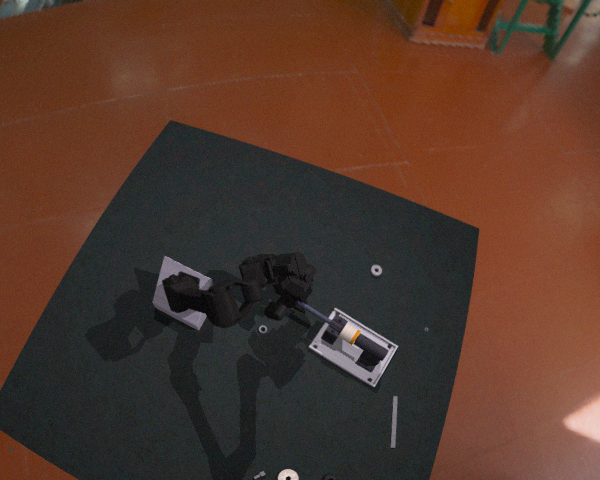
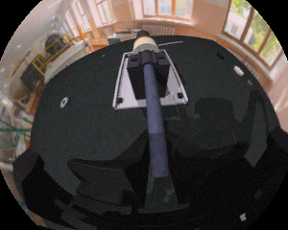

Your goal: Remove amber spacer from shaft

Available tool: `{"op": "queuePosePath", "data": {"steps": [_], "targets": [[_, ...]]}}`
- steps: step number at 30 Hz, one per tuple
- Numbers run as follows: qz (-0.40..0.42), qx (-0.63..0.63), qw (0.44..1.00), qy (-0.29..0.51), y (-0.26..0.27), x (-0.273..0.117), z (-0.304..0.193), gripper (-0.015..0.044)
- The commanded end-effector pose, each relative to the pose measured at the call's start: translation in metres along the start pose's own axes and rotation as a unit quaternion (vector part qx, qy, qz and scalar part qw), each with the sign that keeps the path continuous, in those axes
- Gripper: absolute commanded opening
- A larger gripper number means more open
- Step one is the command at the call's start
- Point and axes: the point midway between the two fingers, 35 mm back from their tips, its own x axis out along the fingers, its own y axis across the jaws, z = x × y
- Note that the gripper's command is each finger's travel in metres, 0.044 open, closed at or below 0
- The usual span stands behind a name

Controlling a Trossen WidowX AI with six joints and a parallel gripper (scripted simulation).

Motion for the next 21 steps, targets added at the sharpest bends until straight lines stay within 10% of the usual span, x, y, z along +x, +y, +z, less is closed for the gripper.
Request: {"op": "queuePosePath", "data": {"steps": [1,21], "targets": [[-0.001,0.002,1.000,-0.001,0.0000,-0.0010,-0.0004,0.0000],[0.000,0.002,1.000,-0.001,0.0001,-0.0026,-0.0021,0.0000]]}}
